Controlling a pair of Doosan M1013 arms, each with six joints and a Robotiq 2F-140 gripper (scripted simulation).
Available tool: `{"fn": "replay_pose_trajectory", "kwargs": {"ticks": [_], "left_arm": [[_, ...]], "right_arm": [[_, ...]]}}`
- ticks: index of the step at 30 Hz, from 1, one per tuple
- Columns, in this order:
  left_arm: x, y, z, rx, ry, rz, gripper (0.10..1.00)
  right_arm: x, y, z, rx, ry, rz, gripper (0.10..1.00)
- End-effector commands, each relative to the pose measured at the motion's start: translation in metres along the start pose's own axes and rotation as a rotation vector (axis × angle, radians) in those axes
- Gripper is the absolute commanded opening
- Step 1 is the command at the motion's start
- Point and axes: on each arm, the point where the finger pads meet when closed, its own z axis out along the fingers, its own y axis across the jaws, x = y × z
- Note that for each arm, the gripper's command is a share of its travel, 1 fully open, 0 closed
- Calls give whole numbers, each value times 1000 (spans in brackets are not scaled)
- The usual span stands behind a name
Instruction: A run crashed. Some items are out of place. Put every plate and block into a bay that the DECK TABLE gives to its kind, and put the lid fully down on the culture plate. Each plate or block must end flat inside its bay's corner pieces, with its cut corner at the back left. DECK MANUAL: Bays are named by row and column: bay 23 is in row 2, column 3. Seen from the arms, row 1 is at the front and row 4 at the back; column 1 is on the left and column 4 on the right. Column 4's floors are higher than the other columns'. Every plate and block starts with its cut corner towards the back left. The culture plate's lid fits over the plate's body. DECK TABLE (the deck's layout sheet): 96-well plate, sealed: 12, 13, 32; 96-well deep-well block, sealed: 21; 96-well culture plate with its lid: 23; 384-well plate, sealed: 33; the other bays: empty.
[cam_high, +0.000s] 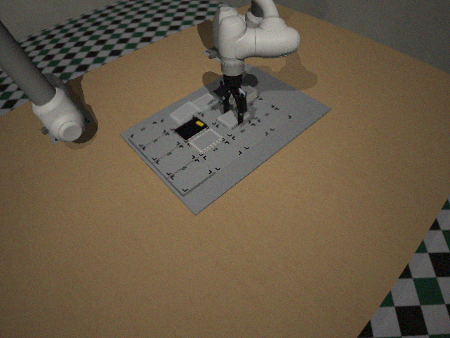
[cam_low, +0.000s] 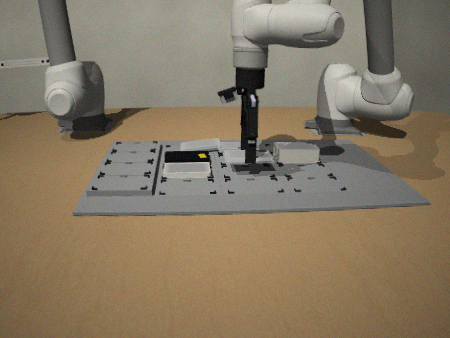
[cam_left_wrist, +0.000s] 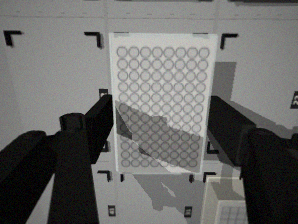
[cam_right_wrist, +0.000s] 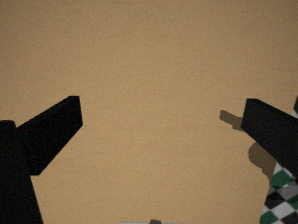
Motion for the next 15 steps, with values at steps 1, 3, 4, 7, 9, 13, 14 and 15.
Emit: {"fn": "replay_pose_trajectory", "kwargs": {"ticks": [1, 3, 4, 7, 9, 13, 14, 15], "left_arm": [[0, 0, 3, 2, 1, 0, 99], [0, 0, 5, 2, 1, 0, 99], [0, 0, 7, 2, 1, 0, 99], [0, 0, 11, 2, 1, 0, 99], [0, 0, 13, 2, 1, 0, 99], [0, 0, 16, 2, 1, 0, 99], [0, 0, 17, 2, 1, 0, 99], [0, 0, 19, 2, 1, 0, 99]], "right_arm": [[0, 0, -1, 0, 1, 0, 1000], [0, 0, -1, 0, 1, 0, 1000], [0, 0, -1, 0, 1, 0, 1000], [0, 0, -1, 0, 1, 0, 1000], [0, 0, -1, 0, 1, 0, 1000], [0, 0, -1, 0, 1, 0, 1000], [0, 0, -1, 0, 1, 0, 1000], [0, 0, -1, 0, 1, 0, 1000]]}}
